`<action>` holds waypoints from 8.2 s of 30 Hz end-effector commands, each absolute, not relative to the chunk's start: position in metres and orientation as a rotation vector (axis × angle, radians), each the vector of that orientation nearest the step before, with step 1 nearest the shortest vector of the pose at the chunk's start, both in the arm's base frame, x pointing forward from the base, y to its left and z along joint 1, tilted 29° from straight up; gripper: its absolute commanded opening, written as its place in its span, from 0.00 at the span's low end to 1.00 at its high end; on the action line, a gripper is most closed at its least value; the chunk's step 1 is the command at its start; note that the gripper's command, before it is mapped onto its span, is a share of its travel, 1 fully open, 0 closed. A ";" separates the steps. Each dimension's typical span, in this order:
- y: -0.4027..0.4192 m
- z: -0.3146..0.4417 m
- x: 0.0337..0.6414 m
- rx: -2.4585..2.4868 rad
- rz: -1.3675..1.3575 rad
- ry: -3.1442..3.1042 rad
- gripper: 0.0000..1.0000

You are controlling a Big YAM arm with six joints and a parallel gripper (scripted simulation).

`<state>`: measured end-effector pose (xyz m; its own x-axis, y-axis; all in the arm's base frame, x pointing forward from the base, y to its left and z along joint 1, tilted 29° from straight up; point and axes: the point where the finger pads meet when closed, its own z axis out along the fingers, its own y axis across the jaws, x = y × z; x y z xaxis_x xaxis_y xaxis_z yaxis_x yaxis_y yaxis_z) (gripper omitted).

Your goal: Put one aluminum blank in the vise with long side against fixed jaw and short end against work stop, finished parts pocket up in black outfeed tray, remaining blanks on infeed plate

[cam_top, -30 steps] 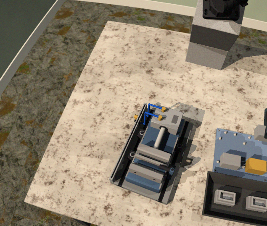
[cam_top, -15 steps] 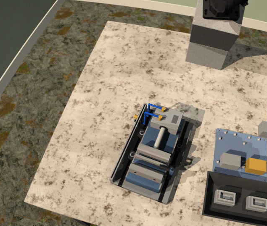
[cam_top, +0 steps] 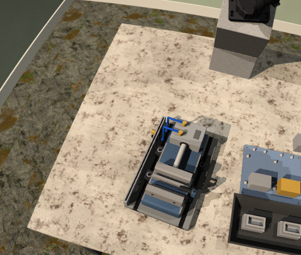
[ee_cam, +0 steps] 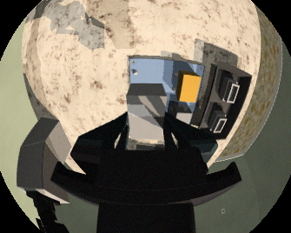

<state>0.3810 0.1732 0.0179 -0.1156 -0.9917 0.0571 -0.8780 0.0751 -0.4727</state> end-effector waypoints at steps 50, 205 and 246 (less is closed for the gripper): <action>-0.015 0.092 0.441 -1.747 -0.587 2.109 0.00; -0.204 0.159 0.494 -1.678 -0.596 2.147 0.00; -0.205 0.161 0.495 -1.676 -0.599 2.146 0.00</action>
<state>0.4815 -0.1957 0.1215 -0.2464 -0.9687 -0.0319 -0.8541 0.2325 -0.4652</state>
